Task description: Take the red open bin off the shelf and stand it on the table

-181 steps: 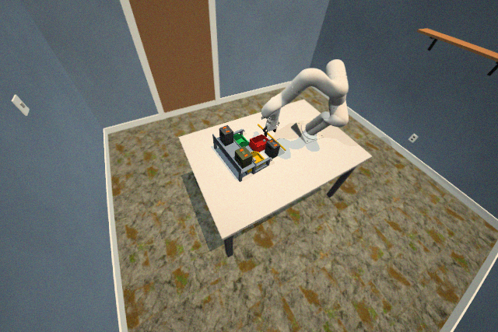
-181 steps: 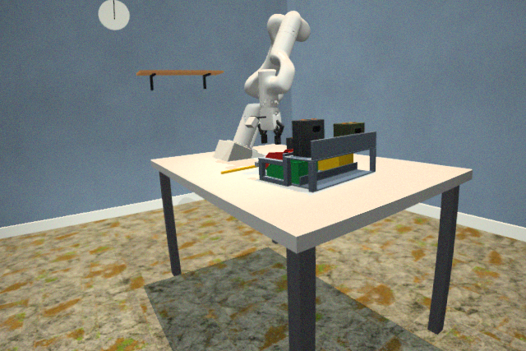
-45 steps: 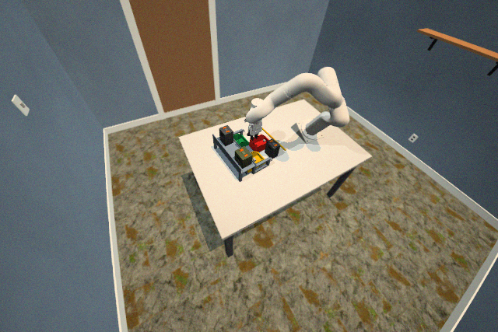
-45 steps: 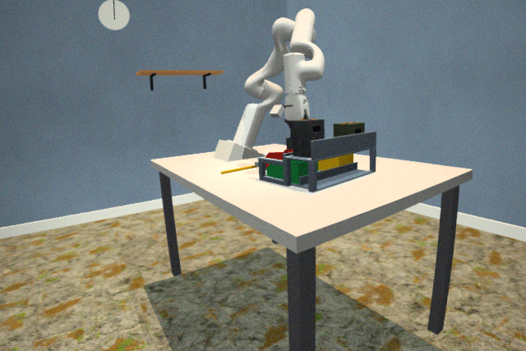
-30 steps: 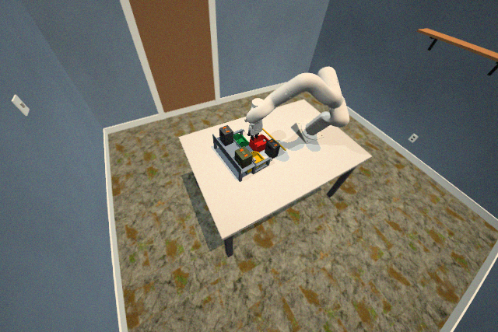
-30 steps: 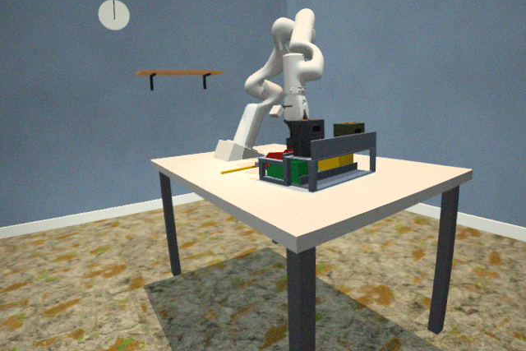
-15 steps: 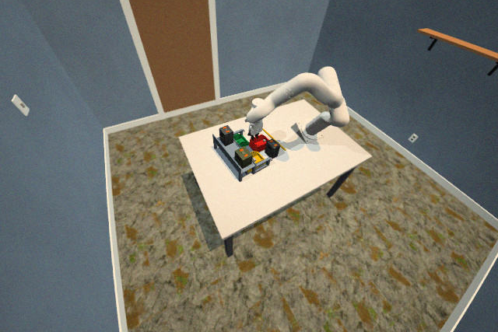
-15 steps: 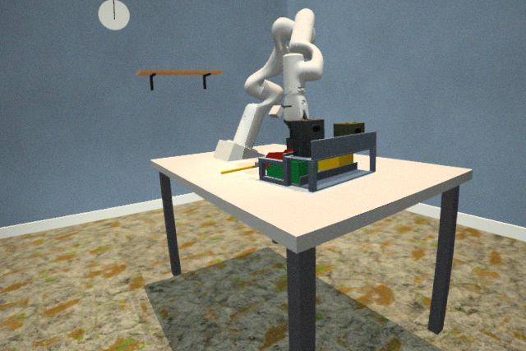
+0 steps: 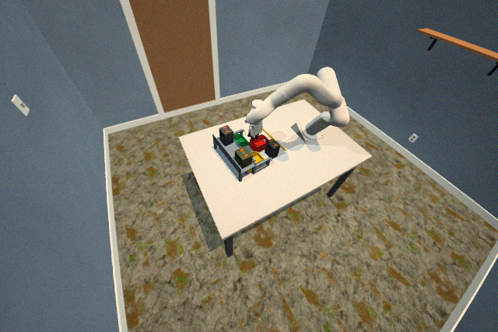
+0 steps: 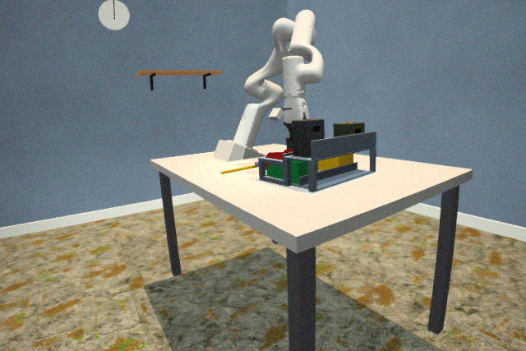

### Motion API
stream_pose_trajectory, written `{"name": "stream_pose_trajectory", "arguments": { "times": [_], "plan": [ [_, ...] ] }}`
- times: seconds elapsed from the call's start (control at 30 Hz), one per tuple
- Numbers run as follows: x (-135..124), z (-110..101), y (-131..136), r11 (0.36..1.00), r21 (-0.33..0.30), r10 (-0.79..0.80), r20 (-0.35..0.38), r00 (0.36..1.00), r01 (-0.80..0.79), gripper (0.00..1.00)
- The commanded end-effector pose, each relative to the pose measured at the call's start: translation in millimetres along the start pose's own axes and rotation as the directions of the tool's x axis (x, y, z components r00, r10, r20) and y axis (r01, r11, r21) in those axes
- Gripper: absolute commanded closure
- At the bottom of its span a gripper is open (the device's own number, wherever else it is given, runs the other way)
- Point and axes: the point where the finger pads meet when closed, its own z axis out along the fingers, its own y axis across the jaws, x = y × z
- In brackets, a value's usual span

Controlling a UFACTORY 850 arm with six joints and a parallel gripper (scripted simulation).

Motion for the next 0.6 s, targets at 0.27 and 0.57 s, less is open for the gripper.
{"name": "stream_pose_trajectory", "arguments": {
  "times": [0.27,0.57],
  "plan": [
    [0.3,5.3,-0.8,1.0,0.002,-0.001,-0.001,1.0,0.001,0.67],
    [0.3,9.3,-0.7,1.0,0.002,-0.001,-0.001,1.0,0.001,0.67]
  ]
}}
